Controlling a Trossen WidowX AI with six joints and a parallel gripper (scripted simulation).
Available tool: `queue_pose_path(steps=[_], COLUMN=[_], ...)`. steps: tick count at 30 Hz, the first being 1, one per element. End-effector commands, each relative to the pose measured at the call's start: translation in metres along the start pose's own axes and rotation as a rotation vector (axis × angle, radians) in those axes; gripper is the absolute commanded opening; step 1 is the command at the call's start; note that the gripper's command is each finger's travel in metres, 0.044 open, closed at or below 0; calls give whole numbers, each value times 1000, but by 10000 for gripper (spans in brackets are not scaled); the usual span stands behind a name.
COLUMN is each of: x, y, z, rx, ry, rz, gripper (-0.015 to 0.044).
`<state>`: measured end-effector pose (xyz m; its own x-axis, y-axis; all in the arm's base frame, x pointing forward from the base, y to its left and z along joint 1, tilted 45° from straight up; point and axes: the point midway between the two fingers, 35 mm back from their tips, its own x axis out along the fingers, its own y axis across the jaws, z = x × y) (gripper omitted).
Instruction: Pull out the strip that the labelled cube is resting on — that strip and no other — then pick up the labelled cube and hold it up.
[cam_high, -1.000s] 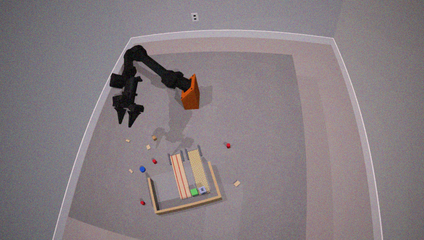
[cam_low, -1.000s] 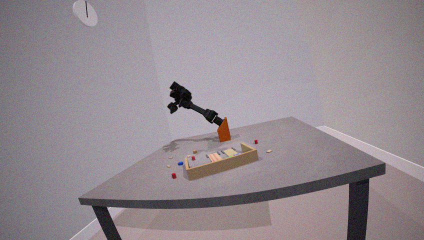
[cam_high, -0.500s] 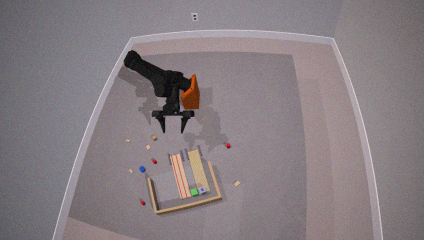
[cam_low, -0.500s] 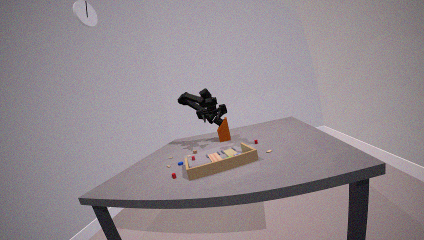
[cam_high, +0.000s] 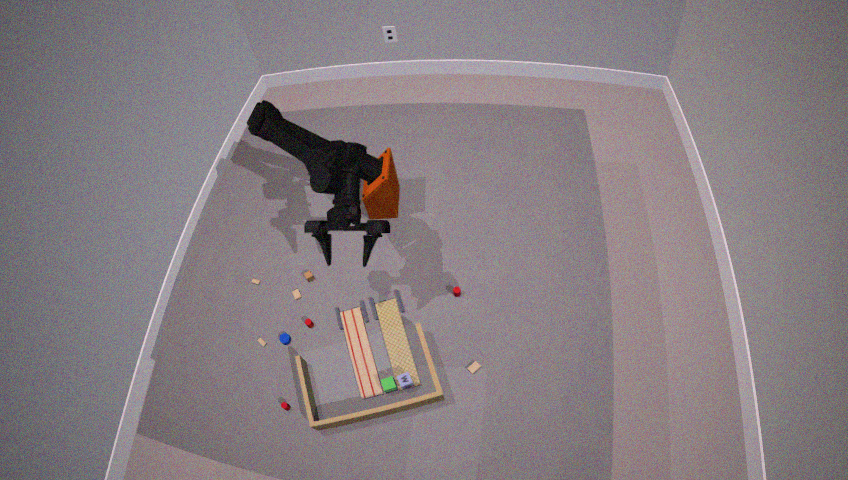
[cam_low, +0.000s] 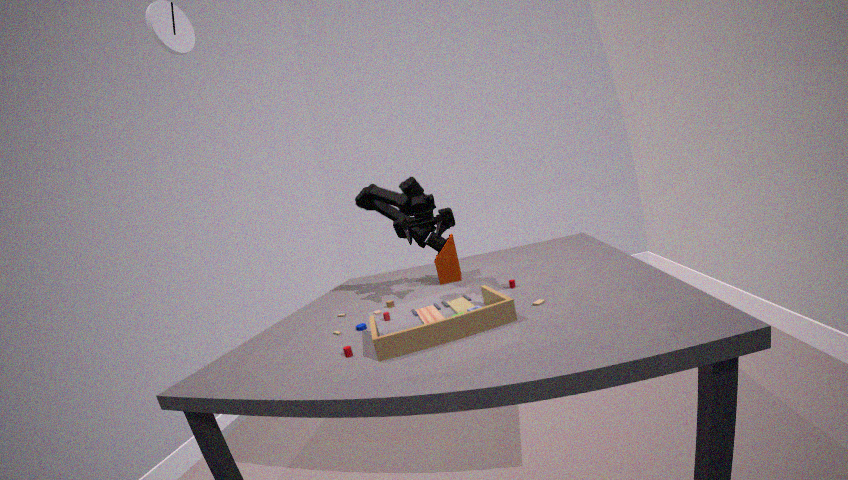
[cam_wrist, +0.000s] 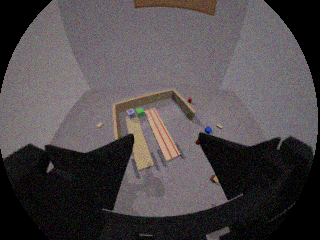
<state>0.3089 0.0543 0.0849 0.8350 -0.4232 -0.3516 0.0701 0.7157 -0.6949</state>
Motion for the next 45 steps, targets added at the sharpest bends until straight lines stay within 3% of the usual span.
queue_pose_path(steps=[1,4,16,24,45], x=[0,11,81,102,111], y=[0,8,50,57,57], z=[-1,0,-26,-62,-77], rx=[-7,-38,-237,-328,-330], ry=[3,59,578,938,946], rz=[-4,13,127,162,163], gripper=[400,321,6,0,0])
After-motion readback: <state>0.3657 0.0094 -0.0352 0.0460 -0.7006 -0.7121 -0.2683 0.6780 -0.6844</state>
